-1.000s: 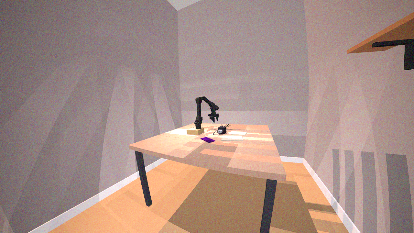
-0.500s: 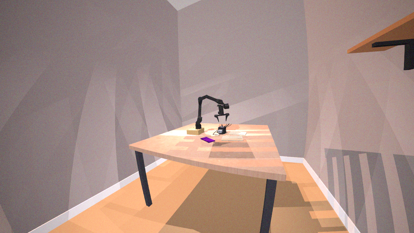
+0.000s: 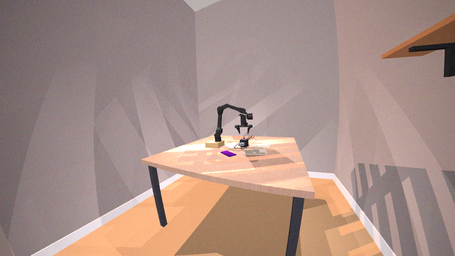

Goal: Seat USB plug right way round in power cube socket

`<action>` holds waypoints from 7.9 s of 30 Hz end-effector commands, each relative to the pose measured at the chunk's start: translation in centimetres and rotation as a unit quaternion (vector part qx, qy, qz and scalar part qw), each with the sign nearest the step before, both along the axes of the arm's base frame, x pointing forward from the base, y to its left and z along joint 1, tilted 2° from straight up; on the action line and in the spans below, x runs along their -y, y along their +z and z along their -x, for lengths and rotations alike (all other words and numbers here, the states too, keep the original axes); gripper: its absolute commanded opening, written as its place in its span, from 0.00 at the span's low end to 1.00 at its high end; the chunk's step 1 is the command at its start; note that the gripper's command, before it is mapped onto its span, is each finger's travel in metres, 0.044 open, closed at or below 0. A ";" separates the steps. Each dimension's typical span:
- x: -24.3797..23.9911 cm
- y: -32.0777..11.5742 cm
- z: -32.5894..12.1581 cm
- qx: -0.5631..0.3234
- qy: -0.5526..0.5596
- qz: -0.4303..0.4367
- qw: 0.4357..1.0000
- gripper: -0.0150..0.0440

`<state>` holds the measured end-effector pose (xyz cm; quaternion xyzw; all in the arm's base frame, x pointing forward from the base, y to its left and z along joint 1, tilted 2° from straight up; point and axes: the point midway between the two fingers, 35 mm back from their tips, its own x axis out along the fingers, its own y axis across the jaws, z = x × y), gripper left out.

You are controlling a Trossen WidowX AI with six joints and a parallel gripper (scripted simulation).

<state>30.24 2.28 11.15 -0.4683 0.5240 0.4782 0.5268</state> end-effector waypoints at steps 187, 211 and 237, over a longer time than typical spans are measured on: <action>0.2 -0.2 0.0 -0.012 -0.697 0.007 0.717 0.25; 0.2 -0.2 0.0 -0.013 -0.884 0.009 0.467 0.25; 0.2 -0.2 0.0 -0.013 -0.989 0.010 0.145 0.25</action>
